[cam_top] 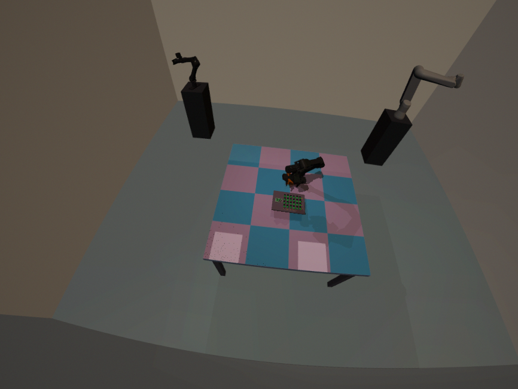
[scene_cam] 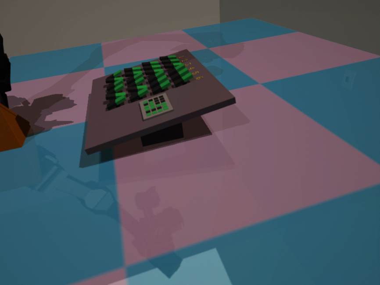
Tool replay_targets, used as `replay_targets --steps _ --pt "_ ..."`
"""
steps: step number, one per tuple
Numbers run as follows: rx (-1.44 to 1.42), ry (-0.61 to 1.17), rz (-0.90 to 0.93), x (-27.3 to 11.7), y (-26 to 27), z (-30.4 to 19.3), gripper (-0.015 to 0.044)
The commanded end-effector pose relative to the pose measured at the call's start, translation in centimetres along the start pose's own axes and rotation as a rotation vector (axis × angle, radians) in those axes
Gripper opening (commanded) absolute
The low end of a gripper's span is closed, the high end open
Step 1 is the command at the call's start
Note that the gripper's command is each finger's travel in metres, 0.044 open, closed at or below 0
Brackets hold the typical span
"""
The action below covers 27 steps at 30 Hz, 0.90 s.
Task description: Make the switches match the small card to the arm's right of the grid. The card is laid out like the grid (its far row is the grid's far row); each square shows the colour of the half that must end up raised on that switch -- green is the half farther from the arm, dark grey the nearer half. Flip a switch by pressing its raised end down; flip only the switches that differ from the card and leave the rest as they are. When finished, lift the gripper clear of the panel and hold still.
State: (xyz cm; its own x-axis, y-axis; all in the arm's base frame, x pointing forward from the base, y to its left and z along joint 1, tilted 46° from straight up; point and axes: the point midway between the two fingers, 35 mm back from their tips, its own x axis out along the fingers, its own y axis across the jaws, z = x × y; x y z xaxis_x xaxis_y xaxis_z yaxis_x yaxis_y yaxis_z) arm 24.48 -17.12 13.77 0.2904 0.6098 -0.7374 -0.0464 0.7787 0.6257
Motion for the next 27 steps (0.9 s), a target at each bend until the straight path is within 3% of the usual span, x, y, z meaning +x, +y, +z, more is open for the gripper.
replay_targets --steps 1,7,12,15,27 --pt "0.002 0.003 0.003 0.3 0.0 0.1 0.0374" --pt "0.078 0.118 0.086 9.5 0.3 2.3 0.0216" --pt "0.087 0.136 0.095 11.0 0.4 2.4 0.0085" --pt "0.086 0.157 0.097 13.9 0.8 2.1 0.0006" --pt "0.085 0.159 0.098 15.3 0.9 2.0 0.0"
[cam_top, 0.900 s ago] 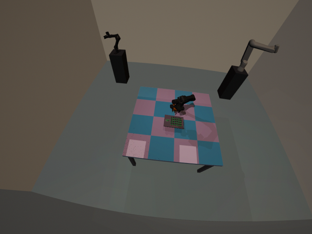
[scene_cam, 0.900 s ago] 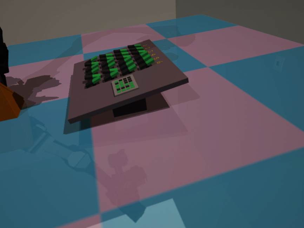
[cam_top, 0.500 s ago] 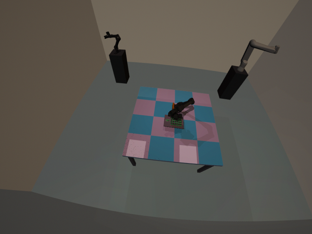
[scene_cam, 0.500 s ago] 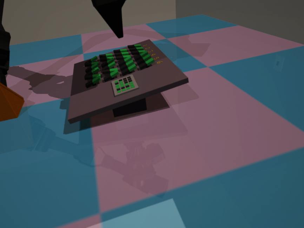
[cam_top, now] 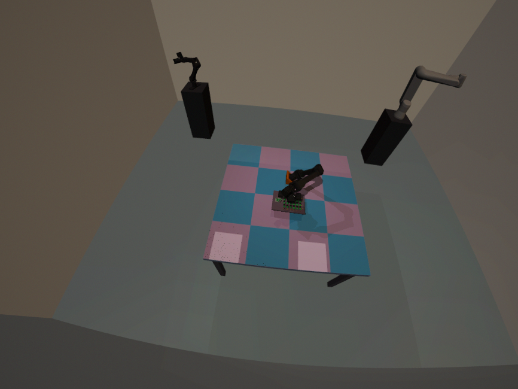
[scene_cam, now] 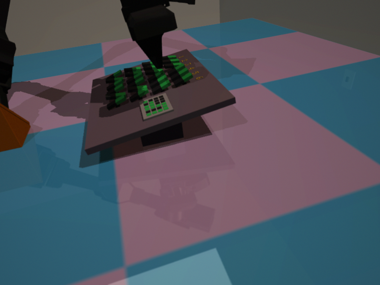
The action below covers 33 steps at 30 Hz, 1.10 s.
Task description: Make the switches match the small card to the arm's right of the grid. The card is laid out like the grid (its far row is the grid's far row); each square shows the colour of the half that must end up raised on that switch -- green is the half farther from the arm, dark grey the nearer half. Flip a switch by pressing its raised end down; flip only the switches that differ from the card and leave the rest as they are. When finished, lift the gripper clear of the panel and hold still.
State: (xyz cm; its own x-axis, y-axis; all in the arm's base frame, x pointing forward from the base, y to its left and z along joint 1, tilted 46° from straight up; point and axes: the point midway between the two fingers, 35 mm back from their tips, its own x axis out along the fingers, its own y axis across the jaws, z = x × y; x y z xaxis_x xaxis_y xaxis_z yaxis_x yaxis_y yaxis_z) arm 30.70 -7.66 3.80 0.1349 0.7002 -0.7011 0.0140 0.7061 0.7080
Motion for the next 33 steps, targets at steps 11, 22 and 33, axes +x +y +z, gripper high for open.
replay_targets --steps 11,22,33 --pt "0.002 0.001 0.004 1.6 0.1 0.0 0.0" --pt "0.002 0.001 0.004 1.6 0.1 0.0 0.0" --pt "0.002 0.001 0.004 1.7 0.1 0.0 0.0"
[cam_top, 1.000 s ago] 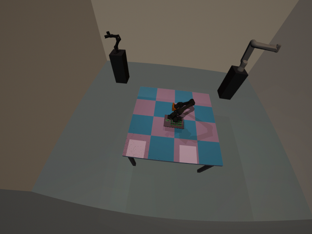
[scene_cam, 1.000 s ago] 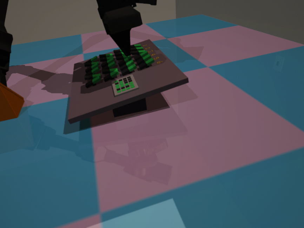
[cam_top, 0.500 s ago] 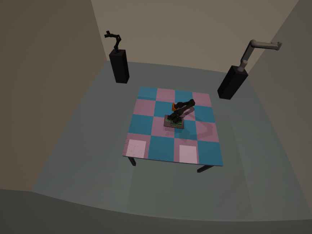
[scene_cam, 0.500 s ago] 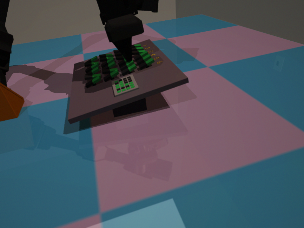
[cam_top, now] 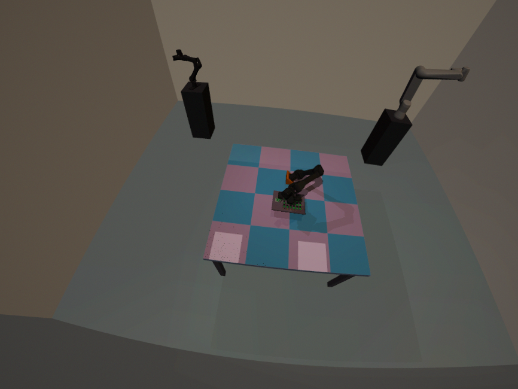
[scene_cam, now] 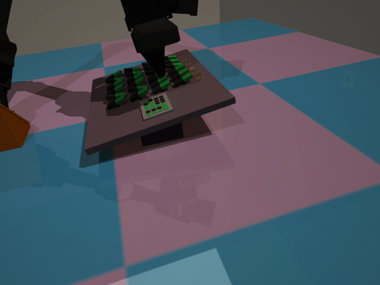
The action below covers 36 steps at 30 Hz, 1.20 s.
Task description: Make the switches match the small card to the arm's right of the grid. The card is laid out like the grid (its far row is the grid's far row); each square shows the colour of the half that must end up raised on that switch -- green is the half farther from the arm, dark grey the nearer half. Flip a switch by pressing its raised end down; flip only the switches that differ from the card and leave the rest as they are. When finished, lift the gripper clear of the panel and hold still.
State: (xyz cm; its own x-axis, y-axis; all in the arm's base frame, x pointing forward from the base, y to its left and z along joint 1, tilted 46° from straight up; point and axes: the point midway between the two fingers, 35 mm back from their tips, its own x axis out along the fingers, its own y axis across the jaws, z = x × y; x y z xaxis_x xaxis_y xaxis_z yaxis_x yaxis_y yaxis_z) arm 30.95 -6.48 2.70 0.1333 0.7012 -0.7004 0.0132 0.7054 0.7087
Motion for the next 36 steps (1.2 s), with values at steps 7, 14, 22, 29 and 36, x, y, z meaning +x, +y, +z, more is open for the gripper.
replay_targets --steps 7,14,22,29,36 --pt "0.003 -0.001 0.003 0.17 0.02 0.02 0.0" --pt "0.003 -0.001 0.003 0.27 0.02 0.02 0.0" --pt "0.003 -0.001 0.003 0.37 0.02 0.02 0.0" --pt "0.003 -0.001 0.003 0.47 0.02 0.03 0.0" --pt "0.003 -0.001 0.003 0.56 0.02 0.03 0.0"
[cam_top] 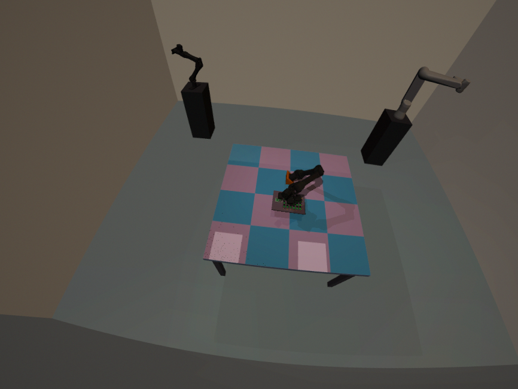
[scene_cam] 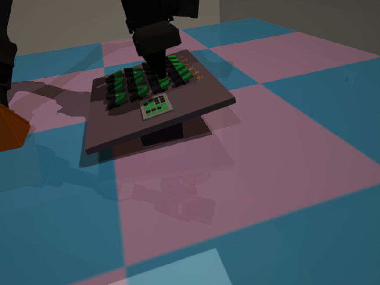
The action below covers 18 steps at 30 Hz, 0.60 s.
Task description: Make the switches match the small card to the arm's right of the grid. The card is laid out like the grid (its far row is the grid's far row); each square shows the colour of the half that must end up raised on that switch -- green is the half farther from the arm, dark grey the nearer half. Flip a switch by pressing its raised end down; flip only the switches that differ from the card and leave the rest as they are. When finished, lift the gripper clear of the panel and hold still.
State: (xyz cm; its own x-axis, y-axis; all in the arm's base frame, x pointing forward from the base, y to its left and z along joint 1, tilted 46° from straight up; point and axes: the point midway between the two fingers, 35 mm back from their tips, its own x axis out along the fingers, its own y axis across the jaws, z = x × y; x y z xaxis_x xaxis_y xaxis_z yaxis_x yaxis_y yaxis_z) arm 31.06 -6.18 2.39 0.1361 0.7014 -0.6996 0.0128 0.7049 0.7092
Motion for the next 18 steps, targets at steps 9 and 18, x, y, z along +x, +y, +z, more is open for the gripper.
replay_targets --steps 9,18 --pt "0.001 -0.008 -0.002 -2.3 -0.1 0.0 0.0" --pt "0.005 -0.022 0.0 -6.4 1.7 -1.2 0.0"
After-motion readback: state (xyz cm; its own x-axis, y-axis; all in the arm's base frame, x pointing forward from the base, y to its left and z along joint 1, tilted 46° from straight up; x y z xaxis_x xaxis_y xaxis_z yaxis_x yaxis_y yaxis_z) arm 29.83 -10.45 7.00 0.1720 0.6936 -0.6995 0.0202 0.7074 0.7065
